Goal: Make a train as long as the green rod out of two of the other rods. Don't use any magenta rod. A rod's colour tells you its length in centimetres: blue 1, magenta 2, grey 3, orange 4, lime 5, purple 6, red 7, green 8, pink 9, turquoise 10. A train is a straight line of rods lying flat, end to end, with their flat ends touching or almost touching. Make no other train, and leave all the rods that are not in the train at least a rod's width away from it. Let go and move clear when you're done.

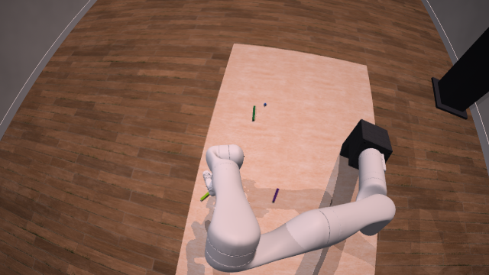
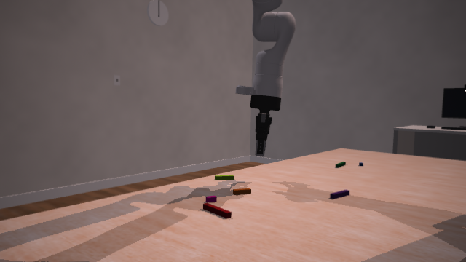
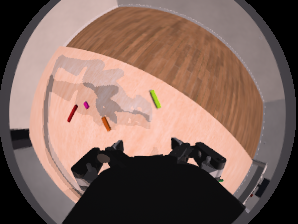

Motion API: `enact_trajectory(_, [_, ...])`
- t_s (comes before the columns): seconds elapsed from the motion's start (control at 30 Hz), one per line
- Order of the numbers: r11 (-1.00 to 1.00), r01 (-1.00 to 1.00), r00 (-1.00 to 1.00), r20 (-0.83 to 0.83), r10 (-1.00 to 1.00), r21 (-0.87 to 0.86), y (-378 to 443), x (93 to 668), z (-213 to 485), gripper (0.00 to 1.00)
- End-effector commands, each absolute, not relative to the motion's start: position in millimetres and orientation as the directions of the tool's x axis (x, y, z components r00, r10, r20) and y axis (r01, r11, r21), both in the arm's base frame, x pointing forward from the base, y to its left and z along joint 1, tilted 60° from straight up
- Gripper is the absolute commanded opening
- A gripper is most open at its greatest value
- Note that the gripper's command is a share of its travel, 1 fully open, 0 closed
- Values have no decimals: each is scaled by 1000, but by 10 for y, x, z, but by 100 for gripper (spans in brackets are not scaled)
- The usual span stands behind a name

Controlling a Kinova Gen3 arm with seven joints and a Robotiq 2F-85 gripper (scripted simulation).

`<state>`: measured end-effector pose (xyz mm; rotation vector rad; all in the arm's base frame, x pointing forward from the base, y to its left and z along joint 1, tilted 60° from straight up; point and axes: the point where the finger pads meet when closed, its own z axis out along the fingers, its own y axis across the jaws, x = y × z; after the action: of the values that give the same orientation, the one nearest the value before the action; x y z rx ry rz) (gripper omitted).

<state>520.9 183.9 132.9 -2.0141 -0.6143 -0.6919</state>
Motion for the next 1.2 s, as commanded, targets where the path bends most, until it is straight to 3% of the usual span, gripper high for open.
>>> enact_trajectory(0.0, [-483, 685, 688, 702, 184, -545, 1973, 5093, 1578, 100])
enact_trajectory(0.4, [-441, 780, 597, 740, 310, -444, 2433, 4395, 1999, 100])
enact_trajectory(1.17, [-438, 782, 594, 741, 313, -443, 2449, 4377, 2001, 100])
